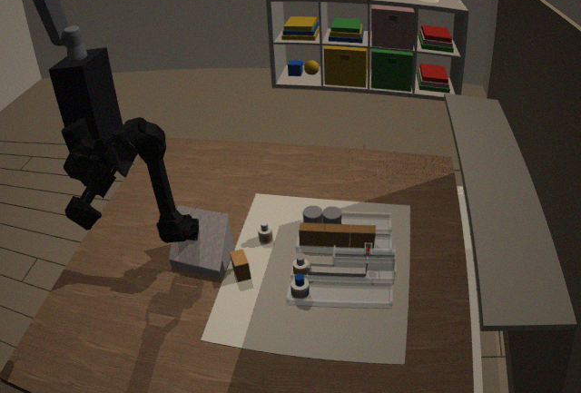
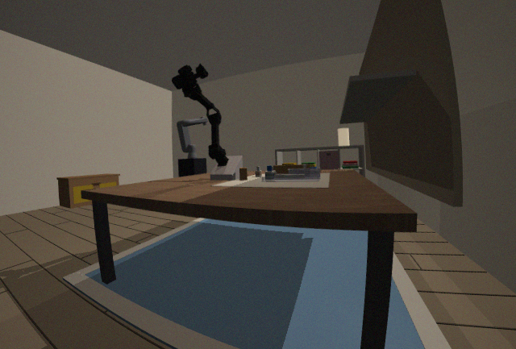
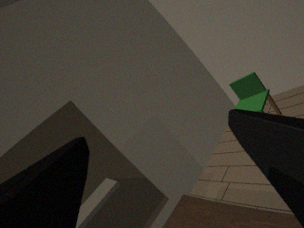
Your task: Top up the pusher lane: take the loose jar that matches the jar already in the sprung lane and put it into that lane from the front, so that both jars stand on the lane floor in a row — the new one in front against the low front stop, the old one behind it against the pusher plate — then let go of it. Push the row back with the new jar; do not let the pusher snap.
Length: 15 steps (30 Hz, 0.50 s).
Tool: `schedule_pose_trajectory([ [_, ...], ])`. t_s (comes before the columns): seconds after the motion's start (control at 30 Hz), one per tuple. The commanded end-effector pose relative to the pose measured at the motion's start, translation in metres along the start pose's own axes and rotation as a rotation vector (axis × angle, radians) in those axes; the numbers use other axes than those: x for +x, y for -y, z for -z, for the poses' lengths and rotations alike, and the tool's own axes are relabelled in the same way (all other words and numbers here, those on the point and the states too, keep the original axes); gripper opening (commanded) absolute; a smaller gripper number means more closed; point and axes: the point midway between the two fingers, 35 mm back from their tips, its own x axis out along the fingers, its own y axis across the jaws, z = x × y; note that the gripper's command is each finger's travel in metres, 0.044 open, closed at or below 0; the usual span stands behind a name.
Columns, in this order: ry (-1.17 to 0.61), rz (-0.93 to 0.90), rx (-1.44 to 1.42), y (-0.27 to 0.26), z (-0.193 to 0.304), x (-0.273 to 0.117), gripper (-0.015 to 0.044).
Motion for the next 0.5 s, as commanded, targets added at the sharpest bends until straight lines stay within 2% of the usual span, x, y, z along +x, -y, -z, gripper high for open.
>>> schedule_pose_trajectory([
  [0.0, -0.003, 0.001, 0.009, 0.002, 0.001, 0.001, 0.0426],
  [0.03, -0.011, 0.002, 0.036, 0.008, 0.004, 0.003, 0.0440],
  [0.23, -0.149, 0.021, 0.329, 0.061, 0.062, 0.038, 0.0440],
  [0.47, -0.363, 0.020, 0.529, 0.075, 0.148, 0.073, 0.0440],
])
